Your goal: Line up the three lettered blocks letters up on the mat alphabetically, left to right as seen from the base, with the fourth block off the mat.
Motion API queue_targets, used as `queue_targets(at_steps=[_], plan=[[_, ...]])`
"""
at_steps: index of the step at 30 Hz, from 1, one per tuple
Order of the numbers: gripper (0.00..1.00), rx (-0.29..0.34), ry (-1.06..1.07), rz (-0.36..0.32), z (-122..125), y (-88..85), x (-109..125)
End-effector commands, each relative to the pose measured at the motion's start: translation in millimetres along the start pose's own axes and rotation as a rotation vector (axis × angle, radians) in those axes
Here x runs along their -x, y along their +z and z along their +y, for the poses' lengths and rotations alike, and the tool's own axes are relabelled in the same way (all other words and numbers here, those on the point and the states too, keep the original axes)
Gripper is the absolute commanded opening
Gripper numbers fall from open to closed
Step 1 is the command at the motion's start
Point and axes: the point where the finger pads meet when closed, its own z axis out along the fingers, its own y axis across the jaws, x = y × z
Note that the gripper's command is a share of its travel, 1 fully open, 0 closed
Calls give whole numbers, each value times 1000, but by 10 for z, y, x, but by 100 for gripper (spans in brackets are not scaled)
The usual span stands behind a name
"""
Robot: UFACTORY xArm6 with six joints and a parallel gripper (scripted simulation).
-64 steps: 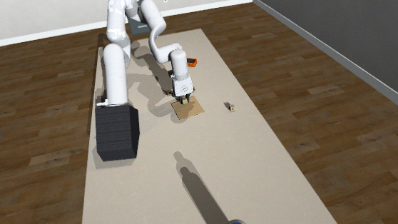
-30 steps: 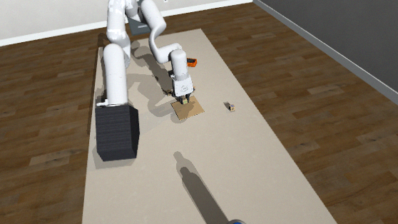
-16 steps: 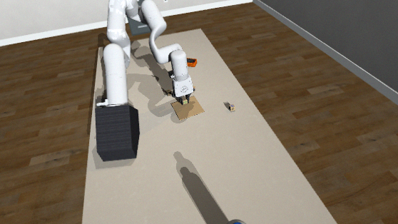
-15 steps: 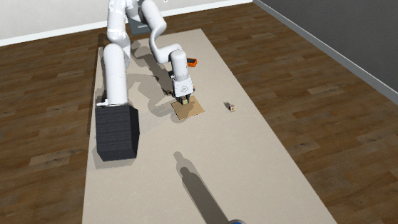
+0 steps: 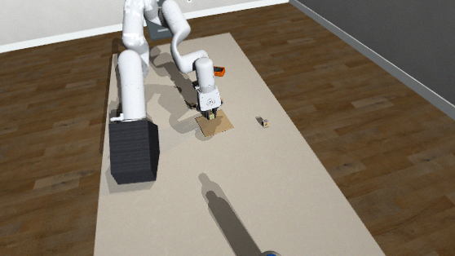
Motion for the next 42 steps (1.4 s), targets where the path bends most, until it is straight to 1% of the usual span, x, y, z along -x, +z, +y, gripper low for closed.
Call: queue_targets(at_steps=[1, 24, 25, 27, 28, 32, 33, 35, 36, 38, 39, 42], plan=[[23, 2, -1, -1, 10, -7, 3], [23, 2, -1, -1, 10, -7, 3], [27, 2, -1, -1, 10, -7, 3], [27, 2, -1, -1, 10, -7, 3], [31, 2, -1, -1, 10, -7, 3], [31, 2, -1, -1, 10, -7, 3], [35, 2, -1, -1, 10, -7, 3], [35, 2, -1, -1, 10, -7, 3], [39, 2, -1, -1, 10, -7, 3], [39, 2, -1, -1, 10, -7, 3], [43, 2, -1, -1, 10, -7, 3], [43, 2, -1, -1, 10, -7, 3]])
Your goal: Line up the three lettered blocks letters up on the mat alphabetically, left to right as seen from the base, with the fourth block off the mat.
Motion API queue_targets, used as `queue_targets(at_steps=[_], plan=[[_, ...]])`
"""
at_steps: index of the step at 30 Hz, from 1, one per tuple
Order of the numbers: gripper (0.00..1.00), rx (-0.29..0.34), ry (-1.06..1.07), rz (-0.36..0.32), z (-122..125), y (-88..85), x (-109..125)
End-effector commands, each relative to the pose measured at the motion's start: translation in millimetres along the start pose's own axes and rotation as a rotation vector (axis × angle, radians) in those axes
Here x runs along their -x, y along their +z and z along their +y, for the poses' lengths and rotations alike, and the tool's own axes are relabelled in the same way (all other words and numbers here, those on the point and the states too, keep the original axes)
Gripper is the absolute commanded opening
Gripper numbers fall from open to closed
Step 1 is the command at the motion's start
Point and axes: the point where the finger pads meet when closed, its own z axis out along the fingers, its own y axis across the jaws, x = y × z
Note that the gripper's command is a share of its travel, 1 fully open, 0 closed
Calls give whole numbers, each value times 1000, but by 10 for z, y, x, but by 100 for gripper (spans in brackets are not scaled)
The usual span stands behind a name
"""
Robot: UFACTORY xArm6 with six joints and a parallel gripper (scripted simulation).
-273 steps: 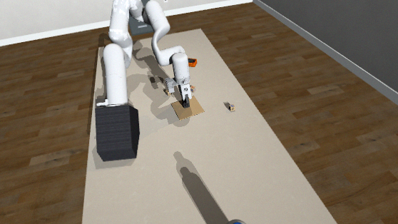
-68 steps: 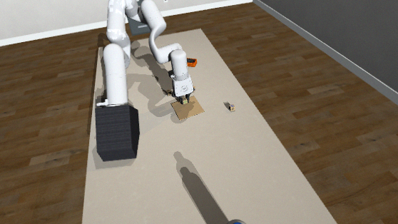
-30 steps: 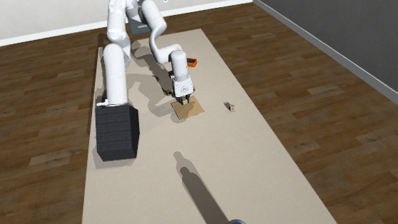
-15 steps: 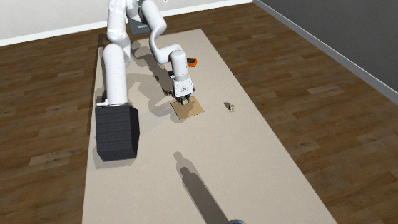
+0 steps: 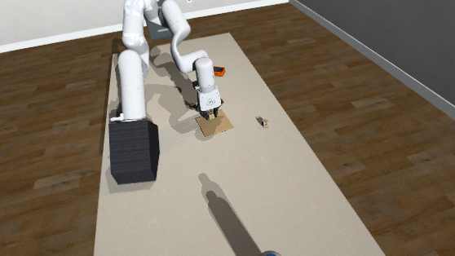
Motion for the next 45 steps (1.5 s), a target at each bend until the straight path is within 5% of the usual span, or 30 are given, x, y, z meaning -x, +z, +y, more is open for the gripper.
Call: queue_targets(at_steps=[1, 13, 22, 32, 41, 42, 45], plan=[[43, 2, -1, -1, 10, -7, 3], [43, 2, -1, -1, 10, -54, 3], [43, 2, -1, -1, 10, -322, 3], [43, 2, -1, -2, 11, -819, 3], [43, 2, -1, -2, 11, -909, 3], [100, 2, -1, -2, 11, -909, 3], [100, 2, -1, -2, 11, -909, 3]])
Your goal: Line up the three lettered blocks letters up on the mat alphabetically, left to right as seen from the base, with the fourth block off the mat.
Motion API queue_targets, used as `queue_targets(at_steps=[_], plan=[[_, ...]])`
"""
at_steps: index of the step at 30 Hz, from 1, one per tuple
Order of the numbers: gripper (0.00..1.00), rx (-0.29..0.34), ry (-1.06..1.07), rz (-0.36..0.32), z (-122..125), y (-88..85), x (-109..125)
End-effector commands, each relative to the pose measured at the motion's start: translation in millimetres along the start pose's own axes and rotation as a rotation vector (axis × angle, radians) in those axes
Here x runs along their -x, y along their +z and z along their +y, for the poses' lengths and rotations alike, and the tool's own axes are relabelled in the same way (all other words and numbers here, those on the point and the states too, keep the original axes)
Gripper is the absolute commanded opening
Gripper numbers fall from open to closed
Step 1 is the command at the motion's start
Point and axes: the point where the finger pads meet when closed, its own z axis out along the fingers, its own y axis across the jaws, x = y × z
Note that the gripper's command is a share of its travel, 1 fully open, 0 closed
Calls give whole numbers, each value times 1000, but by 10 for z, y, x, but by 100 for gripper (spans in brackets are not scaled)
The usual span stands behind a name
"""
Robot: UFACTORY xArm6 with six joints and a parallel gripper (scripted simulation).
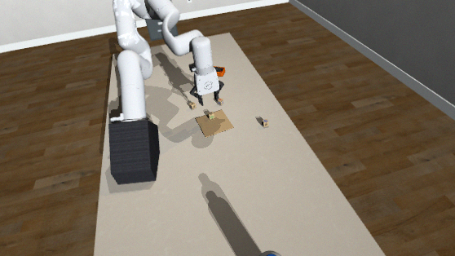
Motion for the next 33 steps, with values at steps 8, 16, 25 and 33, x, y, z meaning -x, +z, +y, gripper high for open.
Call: queue_targets(at_steps=[8, 16, 25, 33], plan=[[100, 2, -1, -2, 11, -16, 3], [100, 2, -1, -2, 11, -16, 3], [100, 2, -154, -4, 74, -12, -41], [100, 0, -366, -6, 160, -5, -105]])
